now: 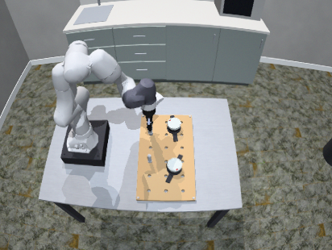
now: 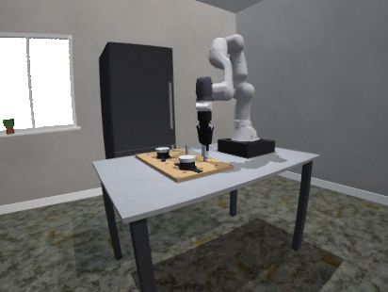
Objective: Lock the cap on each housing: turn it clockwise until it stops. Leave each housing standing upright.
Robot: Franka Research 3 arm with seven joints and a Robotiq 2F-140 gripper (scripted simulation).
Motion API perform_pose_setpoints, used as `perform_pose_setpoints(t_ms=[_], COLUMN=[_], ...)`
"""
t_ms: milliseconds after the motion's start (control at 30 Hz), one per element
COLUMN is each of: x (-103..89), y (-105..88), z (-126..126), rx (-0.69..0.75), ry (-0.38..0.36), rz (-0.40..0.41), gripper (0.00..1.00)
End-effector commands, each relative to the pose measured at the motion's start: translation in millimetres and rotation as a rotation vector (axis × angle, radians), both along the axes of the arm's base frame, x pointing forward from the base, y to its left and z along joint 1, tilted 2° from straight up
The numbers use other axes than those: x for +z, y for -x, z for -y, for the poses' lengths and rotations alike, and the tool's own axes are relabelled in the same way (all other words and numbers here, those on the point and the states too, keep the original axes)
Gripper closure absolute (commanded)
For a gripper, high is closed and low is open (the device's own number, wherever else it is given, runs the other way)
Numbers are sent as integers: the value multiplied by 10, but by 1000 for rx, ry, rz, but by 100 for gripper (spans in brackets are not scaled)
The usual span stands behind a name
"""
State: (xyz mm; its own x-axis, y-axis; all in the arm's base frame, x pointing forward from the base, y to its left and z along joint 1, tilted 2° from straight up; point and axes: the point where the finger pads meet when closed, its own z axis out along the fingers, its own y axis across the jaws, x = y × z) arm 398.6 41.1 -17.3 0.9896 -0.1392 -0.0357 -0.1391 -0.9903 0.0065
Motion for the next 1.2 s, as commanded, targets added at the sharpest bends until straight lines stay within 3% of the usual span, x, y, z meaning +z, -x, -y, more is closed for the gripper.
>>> perform_pose_setpoints(t_ms=[0,1167], x=[4,-39], y=[-22,-20], z=[-4,-4], rx=[-5,-5], ry=[0,0], rz=[5,5], gripper=[90,90])
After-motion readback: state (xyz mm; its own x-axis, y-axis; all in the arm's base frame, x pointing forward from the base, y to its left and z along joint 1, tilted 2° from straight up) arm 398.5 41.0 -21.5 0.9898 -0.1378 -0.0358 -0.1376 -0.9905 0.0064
